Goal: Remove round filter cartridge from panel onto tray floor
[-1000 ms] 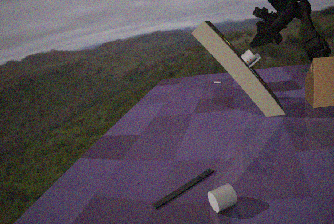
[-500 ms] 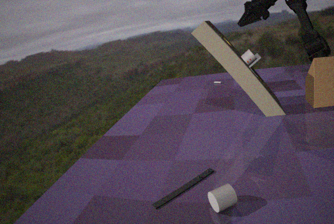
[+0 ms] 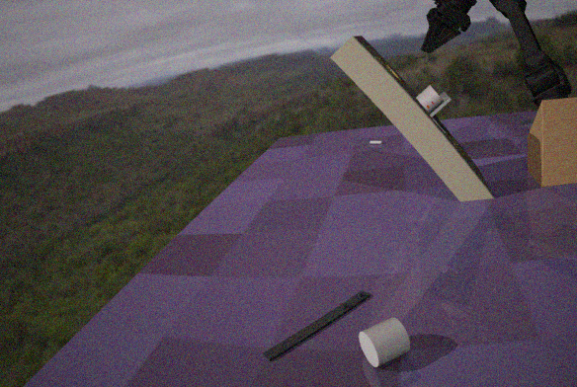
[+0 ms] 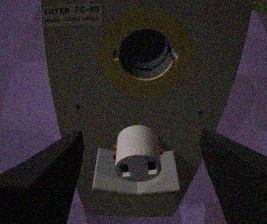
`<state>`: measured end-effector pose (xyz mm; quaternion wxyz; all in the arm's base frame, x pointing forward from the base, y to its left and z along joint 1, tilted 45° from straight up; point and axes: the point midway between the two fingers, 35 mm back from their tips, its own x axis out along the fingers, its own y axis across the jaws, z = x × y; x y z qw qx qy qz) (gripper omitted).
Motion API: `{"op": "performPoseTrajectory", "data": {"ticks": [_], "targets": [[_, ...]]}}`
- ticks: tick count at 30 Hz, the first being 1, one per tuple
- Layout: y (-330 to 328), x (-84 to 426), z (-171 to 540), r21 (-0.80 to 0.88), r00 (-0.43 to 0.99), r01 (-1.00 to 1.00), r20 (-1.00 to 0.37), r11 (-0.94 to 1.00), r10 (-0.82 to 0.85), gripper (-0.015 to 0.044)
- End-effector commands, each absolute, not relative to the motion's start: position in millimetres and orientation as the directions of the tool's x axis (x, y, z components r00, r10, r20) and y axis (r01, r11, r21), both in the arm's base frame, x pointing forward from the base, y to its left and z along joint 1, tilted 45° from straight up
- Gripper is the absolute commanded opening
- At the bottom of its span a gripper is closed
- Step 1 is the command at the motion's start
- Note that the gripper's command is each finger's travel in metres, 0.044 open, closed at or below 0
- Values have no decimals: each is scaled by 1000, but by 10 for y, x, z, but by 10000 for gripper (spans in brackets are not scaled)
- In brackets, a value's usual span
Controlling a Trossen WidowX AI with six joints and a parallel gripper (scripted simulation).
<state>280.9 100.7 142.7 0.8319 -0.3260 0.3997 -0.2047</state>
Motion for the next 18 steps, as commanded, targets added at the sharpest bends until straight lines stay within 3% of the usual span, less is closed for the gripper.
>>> {"op": "performPoseTrajectory", "data": {"ticks": [1,18], "targets": [[649,2547,1077,-700,416,127,-605,702,-679,305],[553,2619,978,-699,415,126,-608,704,-677,305]]}}
